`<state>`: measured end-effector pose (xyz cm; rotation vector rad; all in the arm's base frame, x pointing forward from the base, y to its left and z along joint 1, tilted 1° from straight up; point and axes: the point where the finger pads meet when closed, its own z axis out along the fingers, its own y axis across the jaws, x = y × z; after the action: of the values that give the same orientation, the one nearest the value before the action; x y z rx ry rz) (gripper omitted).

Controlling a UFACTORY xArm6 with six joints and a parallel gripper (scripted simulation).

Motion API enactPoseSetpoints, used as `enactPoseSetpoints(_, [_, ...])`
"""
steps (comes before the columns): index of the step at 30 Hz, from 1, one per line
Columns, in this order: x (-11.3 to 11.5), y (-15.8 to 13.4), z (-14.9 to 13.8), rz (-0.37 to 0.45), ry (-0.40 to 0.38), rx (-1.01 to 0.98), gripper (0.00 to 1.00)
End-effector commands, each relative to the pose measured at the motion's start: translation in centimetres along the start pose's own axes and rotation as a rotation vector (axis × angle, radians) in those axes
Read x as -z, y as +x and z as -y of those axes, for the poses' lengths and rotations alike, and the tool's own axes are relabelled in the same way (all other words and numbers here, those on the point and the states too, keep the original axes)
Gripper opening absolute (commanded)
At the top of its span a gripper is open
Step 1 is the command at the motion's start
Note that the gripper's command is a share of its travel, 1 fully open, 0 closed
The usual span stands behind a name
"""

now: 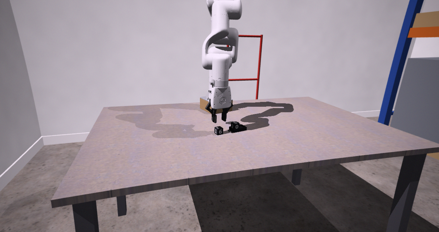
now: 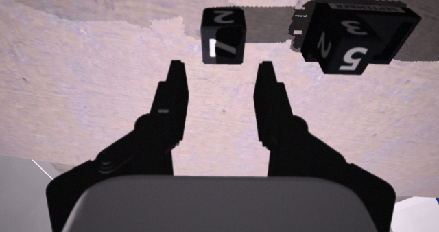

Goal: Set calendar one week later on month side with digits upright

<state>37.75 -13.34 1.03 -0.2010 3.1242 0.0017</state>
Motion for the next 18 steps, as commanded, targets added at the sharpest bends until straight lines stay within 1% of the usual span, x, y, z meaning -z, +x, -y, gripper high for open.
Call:
enactPoseSetpoints(1, [1.9,0.0,0.0,-0.001,-0.001,0.000,0.49])
enactPoseSetpoints(6, [3.5,0.0,0.0,-0.001,-0.001,0.000,0.49])
enactPoseSetpoints(11, [3.9,0.0,0.0,-0.001,-0.001,0.000,0.49])
enactPoseSetpoints(12, [3.9,0.0,0.0,-0.001,-0.001,0.000,1.00])
enactPoseSetpoints(18, [3.9,0.0,0.0,-0.001,-0.001,0.000,1.00])
